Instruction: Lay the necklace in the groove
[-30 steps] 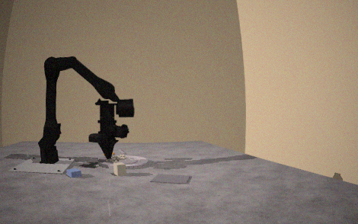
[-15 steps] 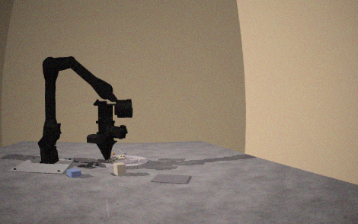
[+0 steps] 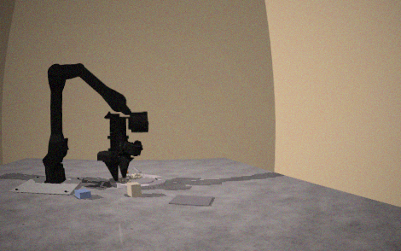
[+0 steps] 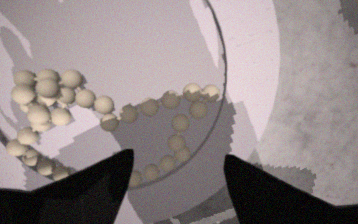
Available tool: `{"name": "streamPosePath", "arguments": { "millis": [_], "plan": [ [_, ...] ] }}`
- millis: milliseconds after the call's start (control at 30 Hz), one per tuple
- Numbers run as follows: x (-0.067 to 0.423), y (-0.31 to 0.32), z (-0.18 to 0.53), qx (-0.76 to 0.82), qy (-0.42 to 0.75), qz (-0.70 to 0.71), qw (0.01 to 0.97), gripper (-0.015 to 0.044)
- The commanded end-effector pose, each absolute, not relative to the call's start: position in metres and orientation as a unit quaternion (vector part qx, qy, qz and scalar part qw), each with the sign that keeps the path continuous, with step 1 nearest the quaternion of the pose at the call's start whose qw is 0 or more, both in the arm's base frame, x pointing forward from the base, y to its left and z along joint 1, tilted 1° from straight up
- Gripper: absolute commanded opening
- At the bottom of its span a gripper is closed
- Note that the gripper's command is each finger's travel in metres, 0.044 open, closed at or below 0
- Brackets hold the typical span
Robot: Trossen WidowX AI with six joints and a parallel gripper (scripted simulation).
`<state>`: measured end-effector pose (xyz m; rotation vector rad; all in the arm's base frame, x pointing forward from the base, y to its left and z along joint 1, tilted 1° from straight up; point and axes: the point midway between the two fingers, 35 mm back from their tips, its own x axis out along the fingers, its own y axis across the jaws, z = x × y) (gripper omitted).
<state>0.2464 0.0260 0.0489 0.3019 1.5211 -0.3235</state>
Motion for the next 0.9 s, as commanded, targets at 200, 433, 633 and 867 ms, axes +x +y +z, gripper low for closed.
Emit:
{"name": "streamPosePath", "arguments": {
  "millis": [200, 433, 633, 867],
  "plan": [
    [0.246, 0.026, 0.054, 0.134, 0.685, -0.145, 0.702, 0.0440],
    [0.246, 0.026, 0.054, 0.134, 0.685, -0.145, 0.702, 0.0440],
    [0.246, 0.026, 0.054, 0.134, 0.685, -0.145, 0.702, 0.0440],
    [0.251, 0.026, 0.070, 0.111, 0.689, -0.123, 0.706, 0.0335]
  ]
}}
